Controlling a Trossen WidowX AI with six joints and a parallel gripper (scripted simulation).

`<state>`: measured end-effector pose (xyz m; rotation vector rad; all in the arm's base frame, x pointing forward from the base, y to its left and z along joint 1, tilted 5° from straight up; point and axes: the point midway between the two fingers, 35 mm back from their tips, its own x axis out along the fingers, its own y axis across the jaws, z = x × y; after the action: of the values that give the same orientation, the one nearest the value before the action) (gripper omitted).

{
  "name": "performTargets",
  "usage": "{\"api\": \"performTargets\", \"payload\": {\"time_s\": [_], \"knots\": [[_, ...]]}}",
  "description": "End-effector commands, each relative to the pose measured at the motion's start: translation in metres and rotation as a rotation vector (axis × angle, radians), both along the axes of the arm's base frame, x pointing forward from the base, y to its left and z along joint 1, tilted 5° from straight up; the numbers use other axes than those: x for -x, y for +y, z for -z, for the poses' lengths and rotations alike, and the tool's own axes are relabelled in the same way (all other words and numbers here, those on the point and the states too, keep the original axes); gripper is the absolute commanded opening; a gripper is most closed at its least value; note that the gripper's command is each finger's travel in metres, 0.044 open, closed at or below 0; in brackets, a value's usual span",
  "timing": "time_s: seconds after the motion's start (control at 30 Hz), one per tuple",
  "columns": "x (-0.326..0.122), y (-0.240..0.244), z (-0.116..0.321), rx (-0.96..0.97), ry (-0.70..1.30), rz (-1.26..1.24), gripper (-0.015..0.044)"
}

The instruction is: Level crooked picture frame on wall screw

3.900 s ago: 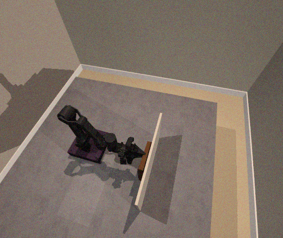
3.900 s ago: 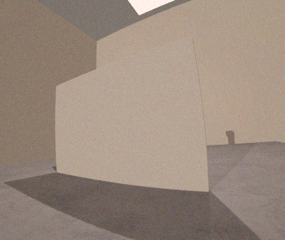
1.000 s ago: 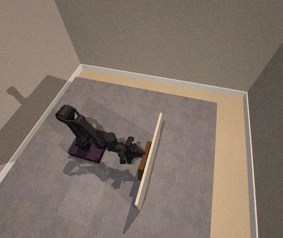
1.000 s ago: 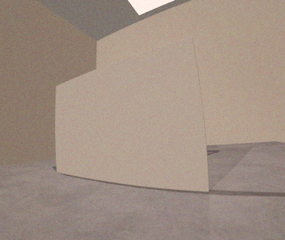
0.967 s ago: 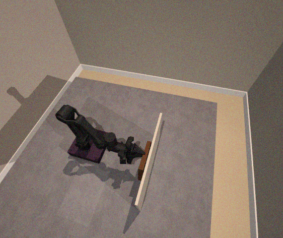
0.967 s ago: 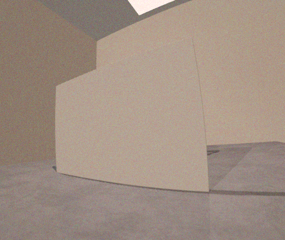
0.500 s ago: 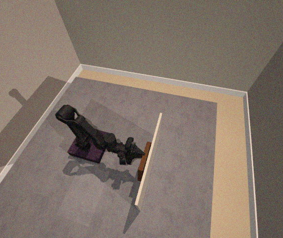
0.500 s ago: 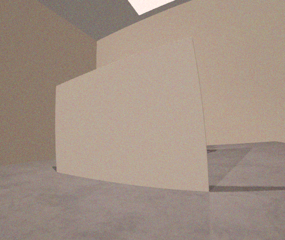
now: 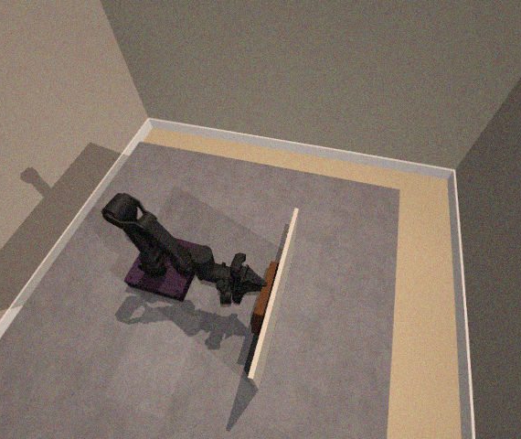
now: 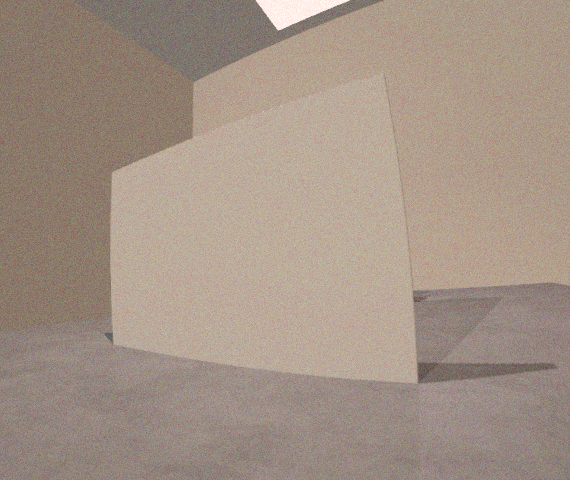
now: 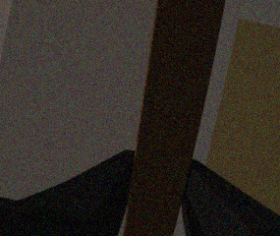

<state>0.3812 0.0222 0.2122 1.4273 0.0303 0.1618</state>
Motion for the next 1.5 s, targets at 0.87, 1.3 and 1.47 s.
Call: {"api": "performTargets", "payload": {"time_s": [0.87,1.3,1.47], "knots": [[-0.002,-0.001,0.005,0.001,-0.01,0.0,0.0],[-0.002,-0.002,0.006,-0.005,-0.003,0.002,0.0],[-0.002,-0.002,0.006,-0.016,-0.002,0.001,0.0]]}}
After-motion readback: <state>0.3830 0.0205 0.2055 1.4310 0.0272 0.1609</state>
